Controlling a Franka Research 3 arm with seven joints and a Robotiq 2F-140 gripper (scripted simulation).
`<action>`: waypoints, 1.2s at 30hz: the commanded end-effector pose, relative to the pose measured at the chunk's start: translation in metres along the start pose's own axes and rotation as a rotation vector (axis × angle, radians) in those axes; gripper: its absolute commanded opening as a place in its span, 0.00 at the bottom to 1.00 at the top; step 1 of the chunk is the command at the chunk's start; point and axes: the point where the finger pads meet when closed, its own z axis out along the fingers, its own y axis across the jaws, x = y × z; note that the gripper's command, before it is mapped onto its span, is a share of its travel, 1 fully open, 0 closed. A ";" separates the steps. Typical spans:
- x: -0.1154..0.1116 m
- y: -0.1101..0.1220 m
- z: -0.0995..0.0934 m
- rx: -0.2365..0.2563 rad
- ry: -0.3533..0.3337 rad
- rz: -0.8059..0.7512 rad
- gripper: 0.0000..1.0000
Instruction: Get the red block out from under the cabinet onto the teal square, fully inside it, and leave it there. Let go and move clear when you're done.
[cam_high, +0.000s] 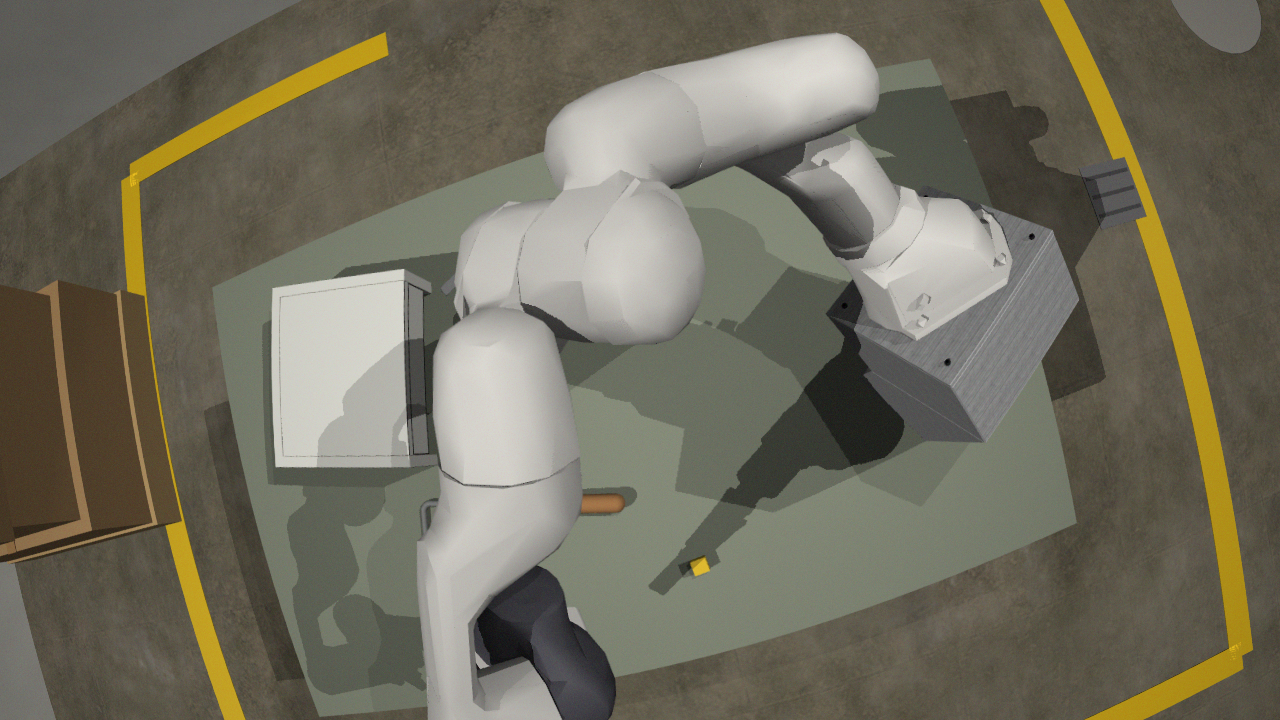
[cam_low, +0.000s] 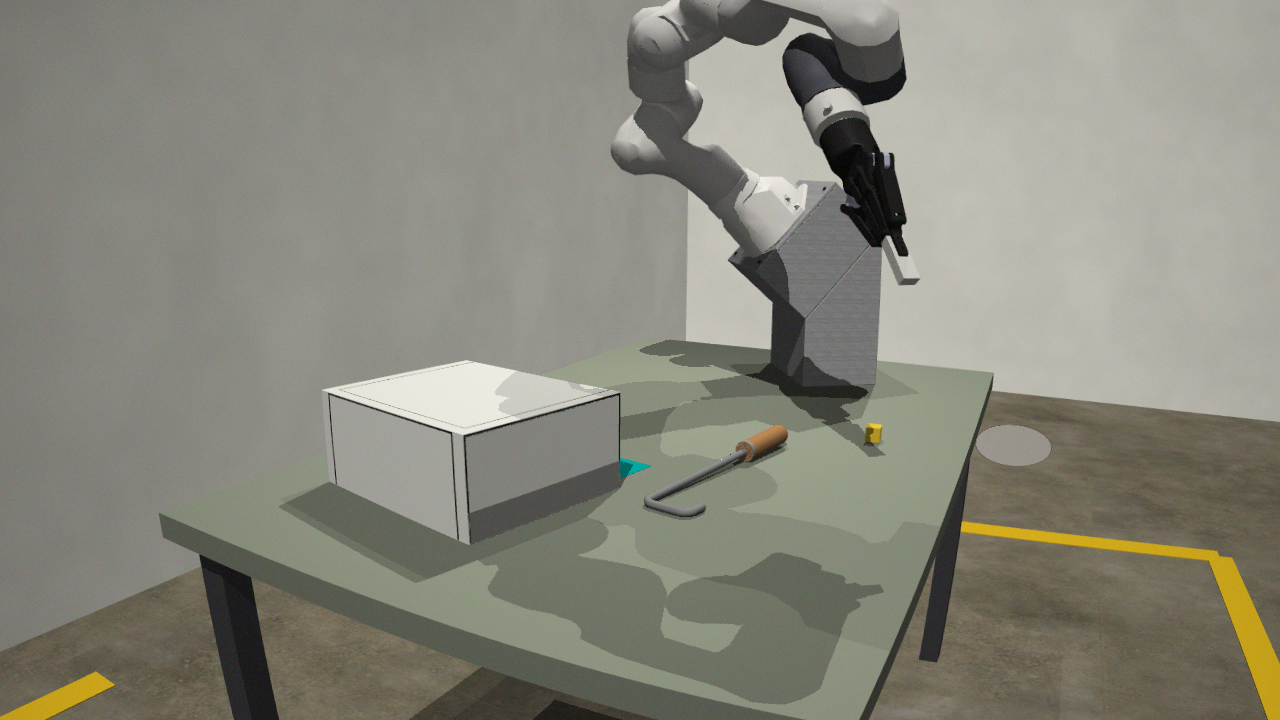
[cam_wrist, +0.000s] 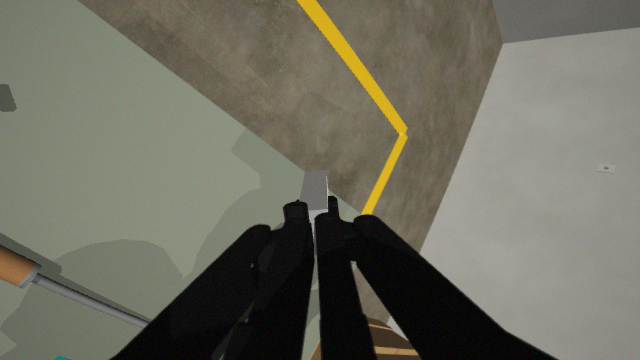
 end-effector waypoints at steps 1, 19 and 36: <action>0.001 0.000 0.000 -0.003 0.002 0.022 0.00; -0.027 -0.173 -0.037 0.427 -0.166 0.477 0.00; -0.048 -0.280 -0.080 0.665 -0.291 0.756 0.00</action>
